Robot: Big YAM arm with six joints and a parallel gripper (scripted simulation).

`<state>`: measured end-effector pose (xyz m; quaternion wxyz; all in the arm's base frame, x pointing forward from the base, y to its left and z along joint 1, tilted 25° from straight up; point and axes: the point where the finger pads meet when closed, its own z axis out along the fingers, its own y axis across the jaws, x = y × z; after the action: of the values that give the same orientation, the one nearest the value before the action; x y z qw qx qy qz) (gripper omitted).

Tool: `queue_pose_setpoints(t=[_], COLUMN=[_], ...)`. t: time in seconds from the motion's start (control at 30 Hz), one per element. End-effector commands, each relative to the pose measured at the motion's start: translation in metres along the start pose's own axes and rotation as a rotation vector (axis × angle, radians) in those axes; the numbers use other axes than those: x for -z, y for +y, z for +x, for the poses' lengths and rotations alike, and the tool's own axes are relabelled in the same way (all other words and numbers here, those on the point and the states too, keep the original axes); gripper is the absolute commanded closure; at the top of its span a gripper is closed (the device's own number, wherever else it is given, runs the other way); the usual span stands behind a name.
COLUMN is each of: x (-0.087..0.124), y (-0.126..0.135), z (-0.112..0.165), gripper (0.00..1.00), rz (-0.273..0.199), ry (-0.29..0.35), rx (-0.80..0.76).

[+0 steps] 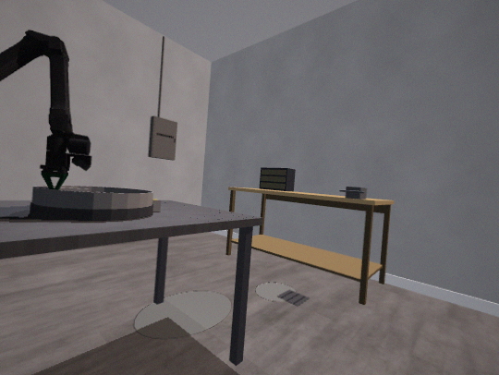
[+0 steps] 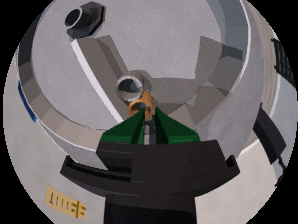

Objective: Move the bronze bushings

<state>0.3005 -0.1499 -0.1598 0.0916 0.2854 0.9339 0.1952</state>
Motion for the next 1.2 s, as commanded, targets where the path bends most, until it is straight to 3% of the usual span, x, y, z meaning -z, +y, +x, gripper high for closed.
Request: queue_pose_setpoints(t=[0.0, 1.17], x=[-0.0039, -0.0033], y=[0.0032, 0.0039], z=[-0.0022, 0.0039], gripper=[0.87, 0.87], rz=[-0.002, -0.002], ry=[0.000, 0.005], rx=[0.005, 0.003])
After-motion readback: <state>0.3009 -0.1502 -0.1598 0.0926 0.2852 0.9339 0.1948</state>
